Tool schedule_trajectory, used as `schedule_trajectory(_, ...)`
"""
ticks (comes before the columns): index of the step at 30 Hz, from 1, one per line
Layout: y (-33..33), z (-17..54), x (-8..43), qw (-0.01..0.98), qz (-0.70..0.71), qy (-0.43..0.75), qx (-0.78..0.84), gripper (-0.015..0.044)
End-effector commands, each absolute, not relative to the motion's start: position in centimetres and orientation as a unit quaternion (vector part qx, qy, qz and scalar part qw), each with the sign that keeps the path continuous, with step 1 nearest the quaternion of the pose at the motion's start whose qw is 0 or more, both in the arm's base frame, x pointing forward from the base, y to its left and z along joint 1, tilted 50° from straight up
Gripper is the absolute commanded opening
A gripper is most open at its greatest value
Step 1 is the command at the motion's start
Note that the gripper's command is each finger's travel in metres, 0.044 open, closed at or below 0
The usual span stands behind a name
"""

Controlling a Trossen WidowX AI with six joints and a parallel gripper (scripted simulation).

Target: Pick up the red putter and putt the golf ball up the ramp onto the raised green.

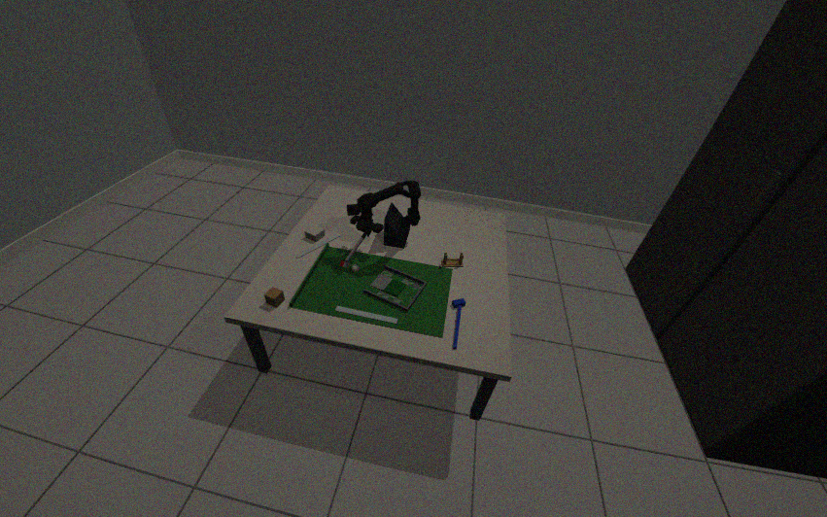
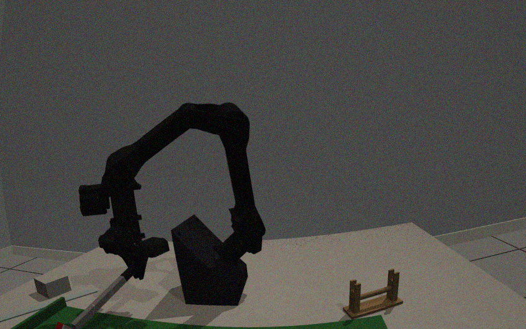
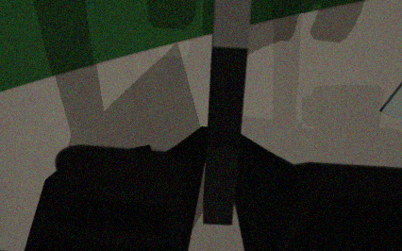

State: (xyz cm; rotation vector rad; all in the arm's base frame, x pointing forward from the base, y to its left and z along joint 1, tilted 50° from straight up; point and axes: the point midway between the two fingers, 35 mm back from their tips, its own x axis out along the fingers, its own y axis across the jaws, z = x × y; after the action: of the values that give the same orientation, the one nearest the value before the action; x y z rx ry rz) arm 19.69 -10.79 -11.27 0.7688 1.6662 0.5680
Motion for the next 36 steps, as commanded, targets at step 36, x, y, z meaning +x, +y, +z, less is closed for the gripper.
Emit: schedule_trajectory(36,-3.4,-3.7,21.8,0.575,0.242,0.707,0.334,0.0000)
